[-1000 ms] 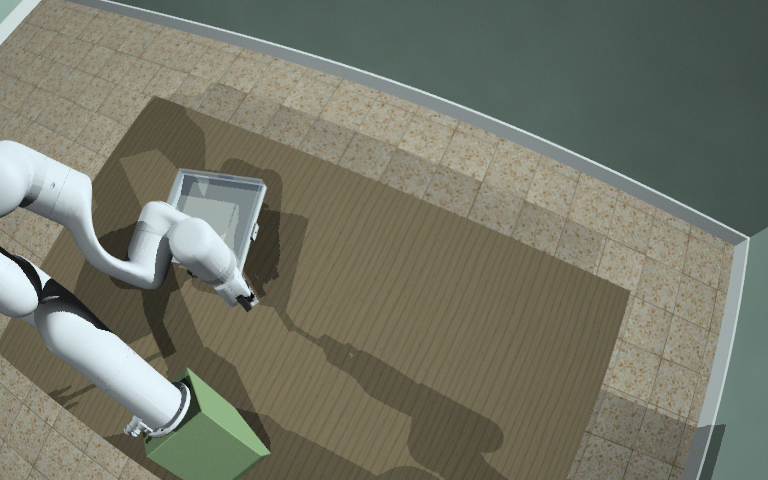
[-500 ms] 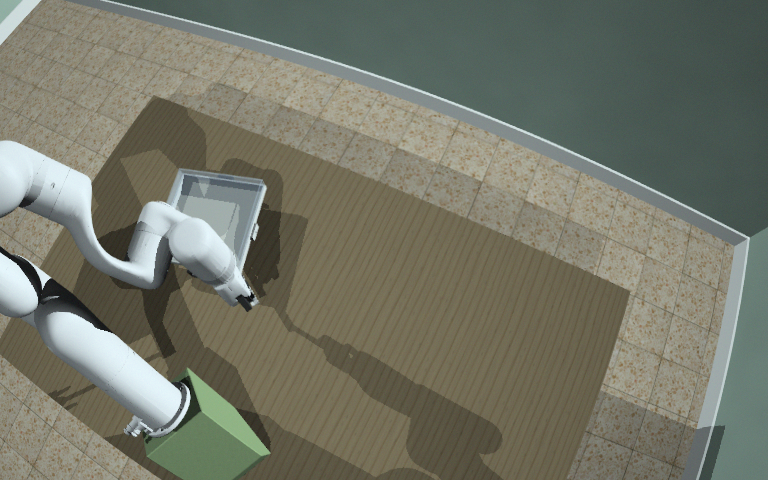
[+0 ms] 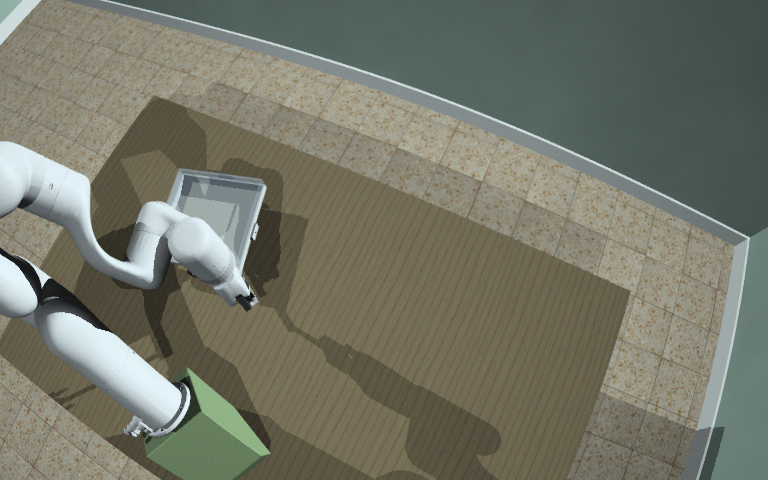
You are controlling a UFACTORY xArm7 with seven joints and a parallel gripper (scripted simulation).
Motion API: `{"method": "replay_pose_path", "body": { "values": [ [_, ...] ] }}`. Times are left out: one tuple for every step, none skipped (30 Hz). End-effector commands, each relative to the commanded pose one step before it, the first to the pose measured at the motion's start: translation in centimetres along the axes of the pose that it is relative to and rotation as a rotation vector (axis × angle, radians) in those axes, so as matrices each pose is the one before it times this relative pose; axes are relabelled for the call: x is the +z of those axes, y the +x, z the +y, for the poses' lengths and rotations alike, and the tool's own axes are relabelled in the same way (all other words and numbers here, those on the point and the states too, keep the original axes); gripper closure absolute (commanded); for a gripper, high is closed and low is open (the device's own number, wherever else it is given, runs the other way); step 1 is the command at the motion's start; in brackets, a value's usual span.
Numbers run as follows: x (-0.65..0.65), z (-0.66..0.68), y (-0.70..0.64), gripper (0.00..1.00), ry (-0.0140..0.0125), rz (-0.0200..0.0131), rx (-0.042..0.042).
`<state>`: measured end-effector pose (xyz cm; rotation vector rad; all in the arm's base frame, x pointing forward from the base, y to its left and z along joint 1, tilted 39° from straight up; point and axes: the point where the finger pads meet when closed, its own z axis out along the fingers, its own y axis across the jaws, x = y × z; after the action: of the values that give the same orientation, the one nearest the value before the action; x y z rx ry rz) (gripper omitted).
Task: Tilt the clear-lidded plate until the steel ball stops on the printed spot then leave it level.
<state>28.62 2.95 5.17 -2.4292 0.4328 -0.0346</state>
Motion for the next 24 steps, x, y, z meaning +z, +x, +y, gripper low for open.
{"method": "replay_pose_path", "body": {
  "values": [
    [-0.013, 0.051, 0.33, 1.0, 0.0014, 0.00723, 0.00071],
    [0.012, 0.005, 0.005, 1.0, 0.0, 0.0, 0.0],
    [0.012, 0.005, 0.005, 1.0, 0.0, 0.0, 0.0],
    [0.012, 0.005, 0.005, 1.0, 0.0, 0.0, 0.0],
    [0.012, 0.005, 0.005, 1.0, 0.0, 0.0, 0.0],
    [0.012, 0.005, 0.005, 1.0, 0.0, 0.0, 0.0],
    [0.0, 0.0, 0.0, 1.0, 0.0, 0.0, 0.0],
    [0.0, 0.0, 0.0, 1.0, 0.0, 0.0, 0.0],
    [0.0, 0.0, 0.0, 1.0, 0.0, 0.0, 0.0],
    [0.0, 0.0, 0.0, 1.0, 0.0, 0.0, 0.0],
    [0.0, 0.0, 0.0, 1.0, 0.0, 0.0, 0.0],
    [0.0, 0.0, 0.0, 1.0, 0.0, 0.0, 0.0],
    [0.0, 0.0, 0.0, 1.0, 0.0, 0.0, 0.0],
    [-0.031, -0.013, -0.019, 1.0, 0.0, 0.0, 0.0],
    [-0.032, -0.014, -0.02, 1.0, 0.0, 0.0, 0.0],
    [-0.032, -0.014, -0.02, 1.0, 0.0, 0.0, 0.0],
    [-0.031, -0.014, -0.02, 1.0, 0.0, 0.0, 0.0],
    [-0.033, -0.015, -0.011, 1.0, 0.0, 0.0, 0.0],
    [-0.033, -0.015, -0.011, 1.0, 0.0, 0.0, 0.0],
    [-0.033, -0.015, -0.011, 1.0, 0.0, 0.0, 0.0],
    [-0.033, -0.015, -0.011, 1.0, 0.0, 0.0, 0.0],
    [-0.033, -0.015, -0.011, 1.0, 0.0, 0.0, 0.0],
    [-0.033, -0.015, -0.011, 1.0, 0.0, 0.0, 0.0],
    [0.0, 0.0, 0.0, 1.0, 0.0, 0.0, 0.0]
  ]
}}
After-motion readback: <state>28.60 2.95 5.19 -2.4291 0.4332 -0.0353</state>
